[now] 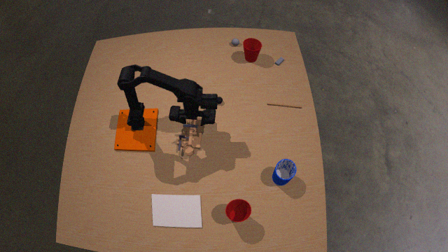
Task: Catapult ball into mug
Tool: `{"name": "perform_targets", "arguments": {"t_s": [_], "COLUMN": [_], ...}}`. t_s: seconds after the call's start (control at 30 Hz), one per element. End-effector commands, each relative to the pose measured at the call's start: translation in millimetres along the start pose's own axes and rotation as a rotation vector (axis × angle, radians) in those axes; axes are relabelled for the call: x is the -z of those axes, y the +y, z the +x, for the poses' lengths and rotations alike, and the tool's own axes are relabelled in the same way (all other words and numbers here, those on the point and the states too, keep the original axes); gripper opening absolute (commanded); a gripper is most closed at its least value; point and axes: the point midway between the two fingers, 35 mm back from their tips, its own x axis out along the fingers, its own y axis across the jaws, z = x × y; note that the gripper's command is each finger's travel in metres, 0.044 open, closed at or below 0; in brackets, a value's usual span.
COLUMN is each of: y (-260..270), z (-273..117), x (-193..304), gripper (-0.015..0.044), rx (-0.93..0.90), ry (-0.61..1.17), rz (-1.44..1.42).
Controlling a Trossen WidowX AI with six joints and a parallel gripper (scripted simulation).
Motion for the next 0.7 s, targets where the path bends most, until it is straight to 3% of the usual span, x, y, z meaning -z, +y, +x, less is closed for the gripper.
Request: {"name": "perform_targets", "arguments": {"t_s": [0.0,0.1,0.33,0.43,0.67], "y": [0,0,0,0,-5], "z": [0,0,-3,-39,-51], "x": [0,0,0,0,4], "gripper": [0.0230,0.0151,0.0085,0.0006,0.0000], "rx": [0.000,0.000,0.000,-0.003,-0.004], "ry": [0.000,0.000,0.000,0.000,0.000], "rz": [0.000,0.000,0.000,0.000,0.051]}}
